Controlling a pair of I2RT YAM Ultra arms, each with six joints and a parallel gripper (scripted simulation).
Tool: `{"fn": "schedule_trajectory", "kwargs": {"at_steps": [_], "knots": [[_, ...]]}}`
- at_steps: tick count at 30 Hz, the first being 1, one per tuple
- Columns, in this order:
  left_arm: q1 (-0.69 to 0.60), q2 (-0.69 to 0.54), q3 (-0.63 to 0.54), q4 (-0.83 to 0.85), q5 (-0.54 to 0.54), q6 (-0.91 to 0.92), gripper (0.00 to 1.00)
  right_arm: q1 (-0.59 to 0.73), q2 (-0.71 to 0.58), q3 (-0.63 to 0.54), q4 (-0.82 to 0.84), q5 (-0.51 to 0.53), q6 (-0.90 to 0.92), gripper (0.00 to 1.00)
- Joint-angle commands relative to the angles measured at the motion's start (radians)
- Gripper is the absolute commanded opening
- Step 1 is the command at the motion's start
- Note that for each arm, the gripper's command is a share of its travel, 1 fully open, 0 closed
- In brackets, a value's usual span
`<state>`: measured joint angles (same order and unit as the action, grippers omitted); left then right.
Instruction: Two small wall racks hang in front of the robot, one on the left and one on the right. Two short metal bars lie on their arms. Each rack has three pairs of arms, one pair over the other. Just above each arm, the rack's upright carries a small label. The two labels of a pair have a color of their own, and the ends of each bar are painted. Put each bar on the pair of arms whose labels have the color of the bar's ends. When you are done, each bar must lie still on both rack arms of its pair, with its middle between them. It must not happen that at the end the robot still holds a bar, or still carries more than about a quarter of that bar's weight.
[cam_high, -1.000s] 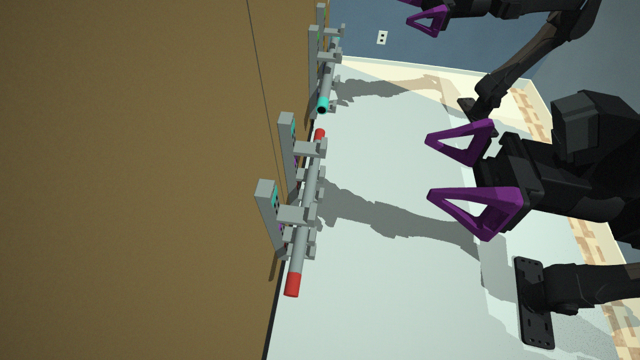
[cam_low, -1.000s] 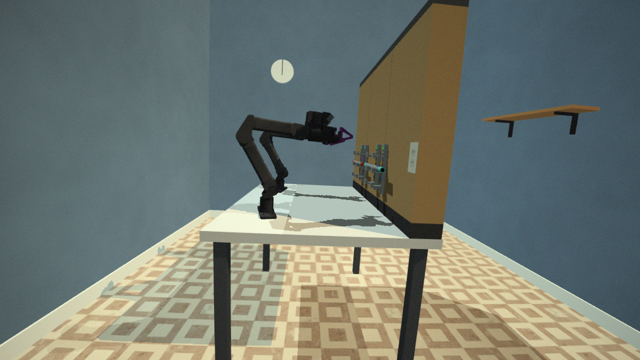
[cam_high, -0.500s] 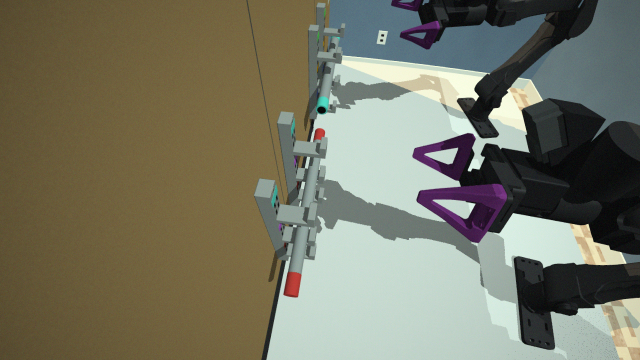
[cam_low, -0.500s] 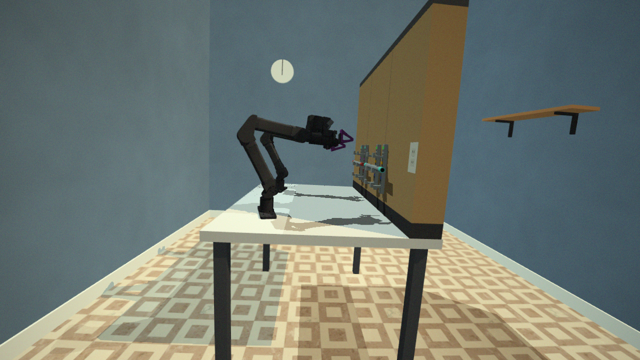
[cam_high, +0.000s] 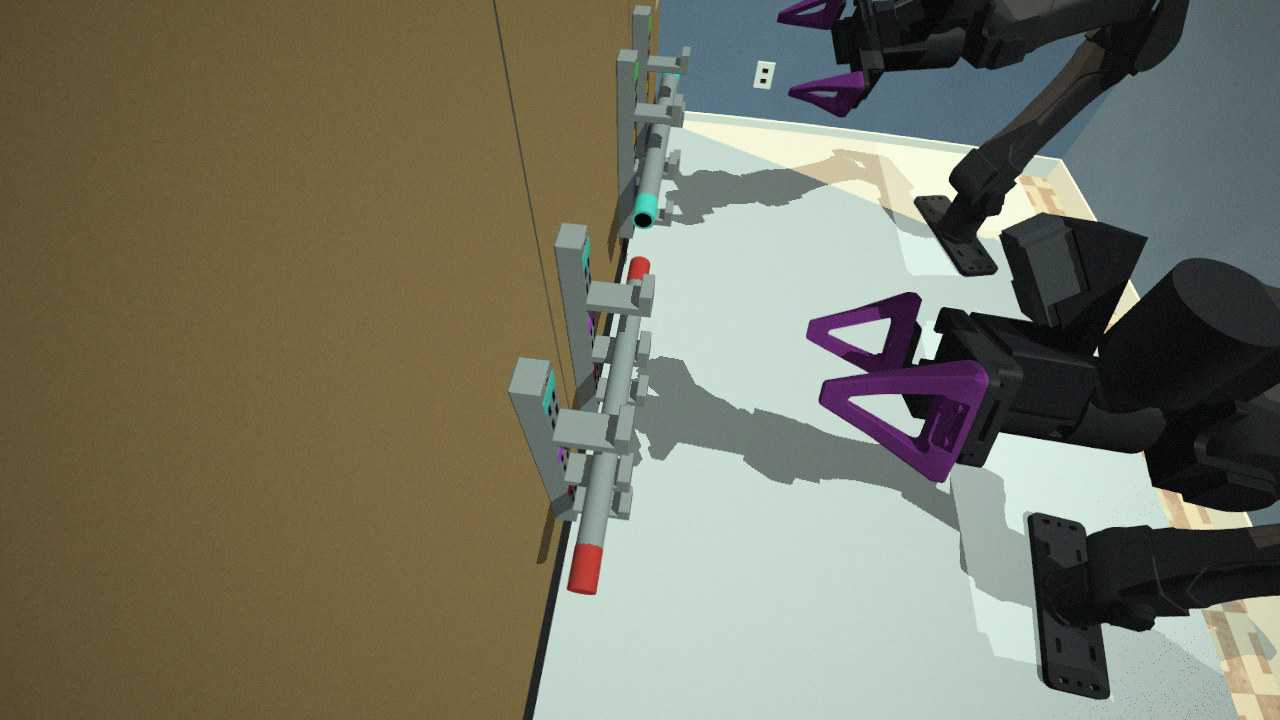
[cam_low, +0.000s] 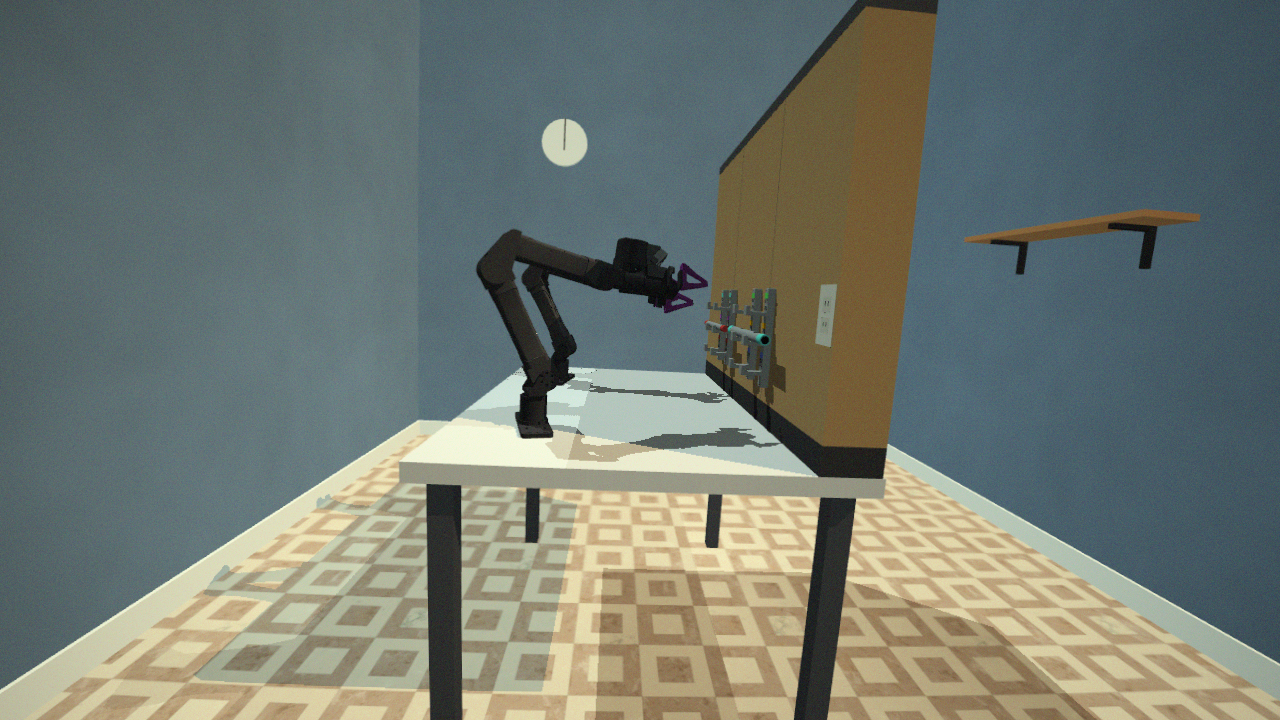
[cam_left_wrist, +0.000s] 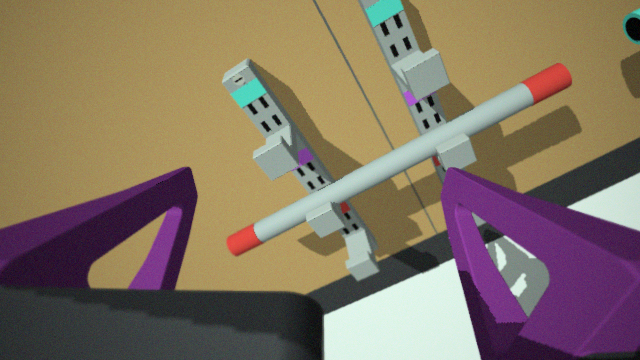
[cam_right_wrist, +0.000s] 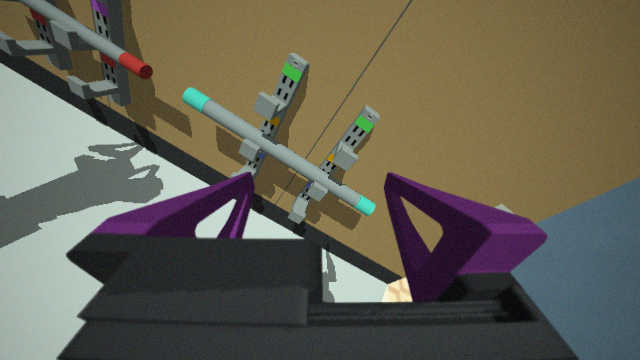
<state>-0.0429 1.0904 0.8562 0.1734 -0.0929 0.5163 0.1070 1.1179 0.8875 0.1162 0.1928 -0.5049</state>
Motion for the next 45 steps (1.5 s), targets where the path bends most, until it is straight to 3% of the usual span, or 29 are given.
{"fn": "schedule_trajectory", "kwargs": {"at_steps": [1, 45], "knots": [[-0.014, 0.014, -0.008, 0.043, -0.017, 0.056, 1.0, 0.015, 0.009, -0.002, 0.058, 0.027, -0.056, 1.0], [-0.062, 0.131, -0.163, 0.322, -0.118, 0.589, 1.0, 0.11, 0.155, -0.136, 0.344, 0.223, -0.584, 1.0]]}}
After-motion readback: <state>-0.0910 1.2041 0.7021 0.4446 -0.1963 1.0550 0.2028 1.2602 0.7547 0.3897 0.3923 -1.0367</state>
